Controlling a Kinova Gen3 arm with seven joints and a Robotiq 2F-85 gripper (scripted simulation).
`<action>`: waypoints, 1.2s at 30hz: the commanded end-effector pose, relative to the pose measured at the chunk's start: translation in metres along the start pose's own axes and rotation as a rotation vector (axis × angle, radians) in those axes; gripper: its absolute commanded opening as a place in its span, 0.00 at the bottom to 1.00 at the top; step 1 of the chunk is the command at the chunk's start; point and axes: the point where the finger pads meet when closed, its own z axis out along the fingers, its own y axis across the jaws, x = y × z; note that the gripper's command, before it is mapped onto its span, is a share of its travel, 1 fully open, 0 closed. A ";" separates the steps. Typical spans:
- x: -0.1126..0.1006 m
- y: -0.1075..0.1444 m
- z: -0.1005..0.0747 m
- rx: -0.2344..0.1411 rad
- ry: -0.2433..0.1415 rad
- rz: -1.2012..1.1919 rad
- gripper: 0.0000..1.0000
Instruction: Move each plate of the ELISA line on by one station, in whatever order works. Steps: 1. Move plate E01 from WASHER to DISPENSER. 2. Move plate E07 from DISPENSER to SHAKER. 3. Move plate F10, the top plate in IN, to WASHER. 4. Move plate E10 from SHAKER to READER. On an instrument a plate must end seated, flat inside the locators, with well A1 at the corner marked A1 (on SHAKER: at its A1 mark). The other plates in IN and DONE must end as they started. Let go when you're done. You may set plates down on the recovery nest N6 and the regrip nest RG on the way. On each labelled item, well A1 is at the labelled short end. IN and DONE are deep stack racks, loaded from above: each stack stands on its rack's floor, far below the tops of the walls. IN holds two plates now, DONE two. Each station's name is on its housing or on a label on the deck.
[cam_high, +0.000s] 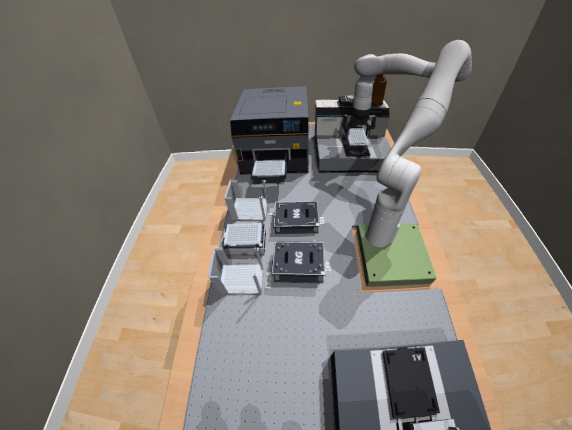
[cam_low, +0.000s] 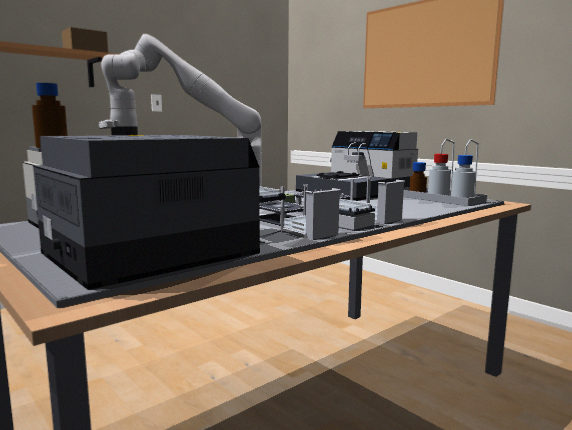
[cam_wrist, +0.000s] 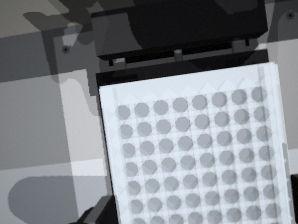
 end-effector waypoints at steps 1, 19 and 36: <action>0.000 0.000 0.002 0.000 0.002 0.000 0.94; 0.000 0.000 0.011 0.000 0.002 0.000 0.94; 0.000 0.000 0.022 0.000 0.002 0.000 0.94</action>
